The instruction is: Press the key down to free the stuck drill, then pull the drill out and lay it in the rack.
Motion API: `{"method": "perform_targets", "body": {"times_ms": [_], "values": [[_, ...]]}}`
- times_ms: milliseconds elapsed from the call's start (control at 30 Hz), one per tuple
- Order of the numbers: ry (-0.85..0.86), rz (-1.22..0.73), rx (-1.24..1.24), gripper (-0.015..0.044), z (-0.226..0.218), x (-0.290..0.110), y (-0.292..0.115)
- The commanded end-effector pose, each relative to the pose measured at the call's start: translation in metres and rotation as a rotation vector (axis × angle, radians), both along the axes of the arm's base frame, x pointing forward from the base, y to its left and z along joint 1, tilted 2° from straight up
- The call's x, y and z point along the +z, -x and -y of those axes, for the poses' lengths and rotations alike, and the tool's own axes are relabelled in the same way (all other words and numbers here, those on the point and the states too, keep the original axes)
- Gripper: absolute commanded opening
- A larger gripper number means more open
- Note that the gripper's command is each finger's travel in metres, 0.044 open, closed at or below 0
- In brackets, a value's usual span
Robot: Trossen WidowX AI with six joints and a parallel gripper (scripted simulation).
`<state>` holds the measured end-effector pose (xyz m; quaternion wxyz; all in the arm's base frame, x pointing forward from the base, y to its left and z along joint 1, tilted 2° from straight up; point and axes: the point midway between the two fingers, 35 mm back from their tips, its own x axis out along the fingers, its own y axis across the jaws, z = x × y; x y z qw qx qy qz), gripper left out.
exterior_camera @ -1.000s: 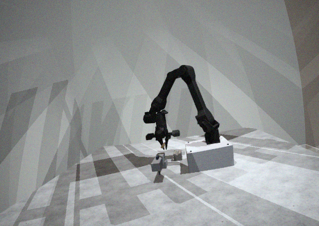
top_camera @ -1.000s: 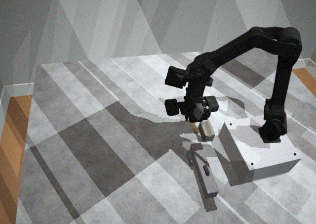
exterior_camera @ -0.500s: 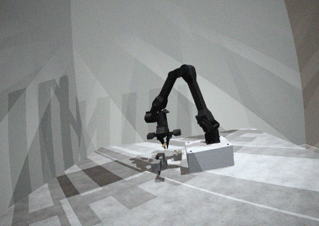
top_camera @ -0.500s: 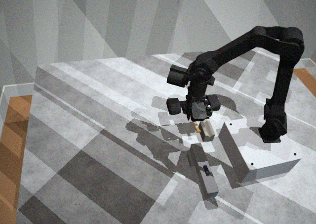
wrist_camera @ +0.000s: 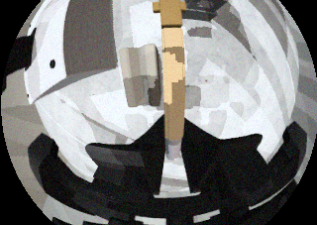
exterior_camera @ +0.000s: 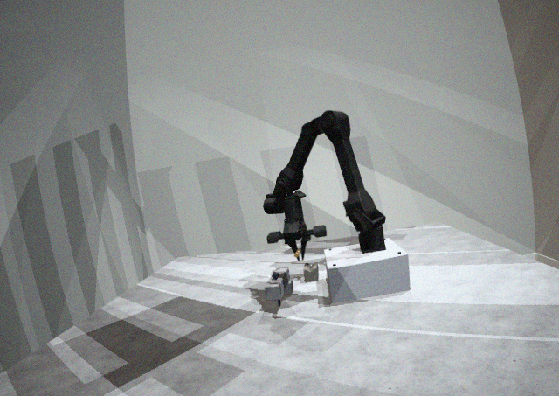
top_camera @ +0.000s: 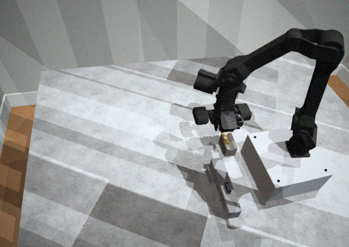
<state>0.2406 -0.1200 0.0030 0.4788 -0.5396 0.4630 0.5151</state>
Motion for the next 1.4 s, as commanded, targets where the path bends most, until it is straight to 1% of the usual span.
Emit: {"method": "perform_targets", "body": {"times_ms": [0,467,933,1367], "values": [[0.001,0.009,0.003,0.0,0.002,0.001,0.007],[0.002,0.006,0.003,0.0,0.01,0.004,0.032],[0.001,0.006,0.003,0.0,0.009,-0.022,0.032],[0.001,0.006,0.003,0.0,0.01,-0.032,0.031]]}}
